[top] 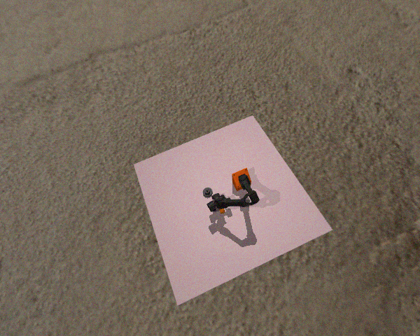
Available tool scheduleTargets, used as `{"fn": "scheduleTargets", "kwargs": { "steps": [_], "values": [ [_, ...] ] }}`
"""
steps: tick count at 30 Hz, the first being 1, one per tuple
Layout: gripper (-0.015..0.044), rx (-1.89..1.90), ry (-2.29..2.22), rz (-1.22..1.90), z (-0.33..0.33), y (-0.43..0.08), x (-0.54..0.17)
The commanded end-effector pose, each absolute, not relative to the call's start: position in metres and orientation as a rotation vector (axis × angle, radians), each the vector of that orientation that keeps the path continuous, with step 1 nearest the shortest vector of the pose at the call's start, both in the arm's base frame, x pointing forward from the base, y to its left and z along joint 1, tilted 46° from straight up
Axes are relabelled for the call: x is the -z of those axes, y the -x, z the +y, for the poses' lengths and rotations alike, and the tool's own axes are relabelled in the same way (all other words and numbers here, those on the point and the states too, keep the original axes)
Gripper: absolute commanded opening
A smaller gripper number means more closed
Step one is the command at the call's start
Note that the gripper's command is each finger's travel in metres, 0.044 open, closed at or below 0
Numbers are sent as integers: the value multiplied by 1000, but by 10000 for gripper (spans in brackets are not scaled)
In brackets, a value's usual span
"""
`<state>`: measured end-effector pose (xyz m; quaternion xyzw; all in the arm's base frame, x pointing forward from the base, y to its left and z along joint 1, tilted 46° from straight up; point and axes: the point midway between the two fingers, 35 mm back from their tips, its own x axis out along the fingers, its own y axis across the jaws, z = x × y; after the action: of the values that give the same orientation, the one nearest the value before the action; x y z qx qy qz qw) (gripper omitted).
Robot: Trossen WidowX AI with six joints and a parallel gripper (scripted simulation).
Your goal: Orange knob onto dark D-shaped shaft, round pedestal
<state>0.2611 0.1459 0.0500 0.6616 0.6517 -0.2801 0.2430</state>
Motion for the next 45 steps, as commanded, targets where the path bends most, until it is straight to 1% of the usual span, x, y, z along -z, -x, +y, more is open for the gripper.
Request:
{"fn": "scheduleTargets", "kwargs": {
  "steps": [1,4,11,12,19,28,45],
  "values": [
    [440,780,-1807,1786,150,-259,-43],
    [440,779,-1807,1787,152,-258,-42],
    [256,779,-1807,1787,152,-258,-42],
    [240,779,-1807,1787,152,-258,-42],
    [240,779,-1807,1787,152,-258,-42],
    [180,779,-1807,1787,152,-258,-42],
    [179,925,-1659,1655,153,-259,-56]
  ]
}}
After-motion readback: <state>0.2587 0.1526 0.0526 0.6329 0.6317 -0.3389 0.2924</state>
